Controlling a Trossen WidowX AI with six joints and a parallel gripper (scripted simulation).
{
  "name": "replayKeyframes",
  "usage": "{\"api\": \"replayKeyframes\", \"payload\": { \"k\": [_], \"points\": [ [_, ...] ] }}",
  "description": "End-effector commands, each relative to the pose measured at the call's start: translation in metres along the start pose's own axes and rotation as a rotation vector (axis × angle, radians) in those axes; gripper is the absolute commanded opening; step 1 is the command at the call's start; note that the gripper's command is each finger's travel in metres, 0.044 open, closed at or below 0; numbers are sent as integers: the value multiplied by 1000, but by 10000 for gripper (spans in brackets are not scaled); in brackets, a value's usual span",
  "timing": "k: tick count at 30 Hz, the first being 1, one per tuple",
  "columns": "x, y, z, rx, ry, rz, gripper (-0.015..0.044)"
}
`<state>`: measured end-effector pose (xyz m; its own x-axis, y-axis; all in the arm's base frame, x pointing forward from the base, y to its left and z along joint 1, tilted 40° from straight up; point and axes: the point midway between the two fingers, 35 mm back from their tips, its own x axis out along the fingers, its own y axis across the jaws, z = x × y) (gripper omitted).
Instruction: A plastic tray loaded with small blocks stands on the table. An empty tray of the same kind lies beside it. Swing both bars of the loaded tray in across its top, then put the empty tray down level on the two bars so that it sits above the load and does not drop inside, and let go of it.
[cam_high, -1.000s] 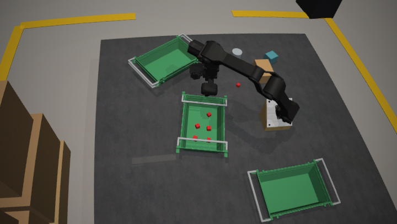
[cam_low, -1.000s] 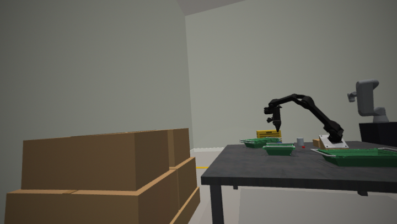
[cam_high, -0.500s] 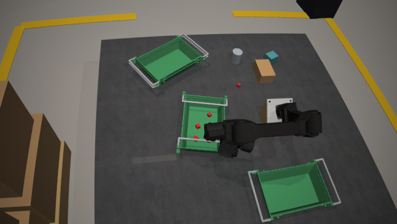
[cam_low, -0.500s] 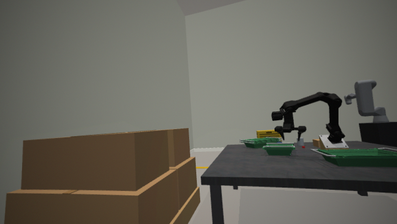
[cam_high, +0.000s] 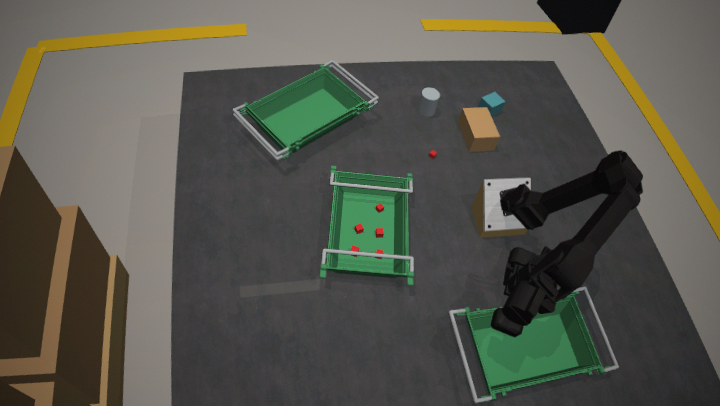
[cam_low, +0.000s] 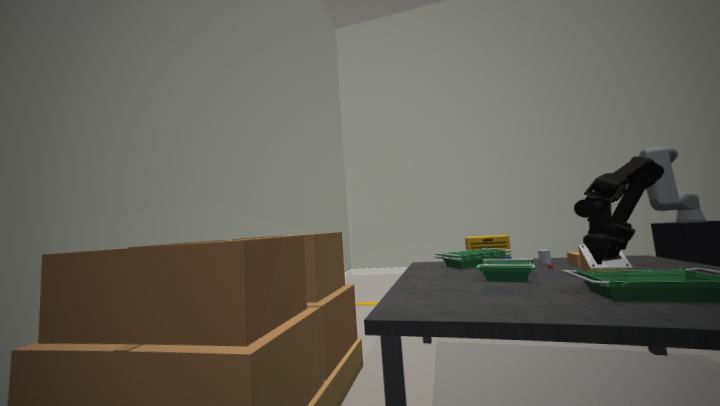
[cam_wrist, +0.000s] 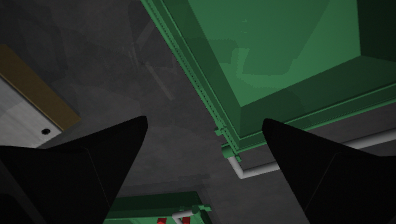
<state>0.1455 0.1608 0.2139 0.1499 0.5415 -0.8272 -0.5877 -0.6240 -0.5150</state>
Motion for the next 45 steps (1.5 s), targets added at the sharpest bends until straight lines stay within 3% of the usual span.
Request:
{"api": "replayKeyframes", "payload": {
  "k": [1,5,14,33,39,45],
  "points": [
    [-4,22,34,-326,-32,-62,440],
    [-8,39,55,-552,-62,-119,440],
    [-4,38,54,-551,-62,-118,440],
    [72,31,61,-544,-71,-115,440],
    [77,32,63,-544,-71,-115,440],
    [77,32,63,-544,-71,-115,352]
  ]
}}
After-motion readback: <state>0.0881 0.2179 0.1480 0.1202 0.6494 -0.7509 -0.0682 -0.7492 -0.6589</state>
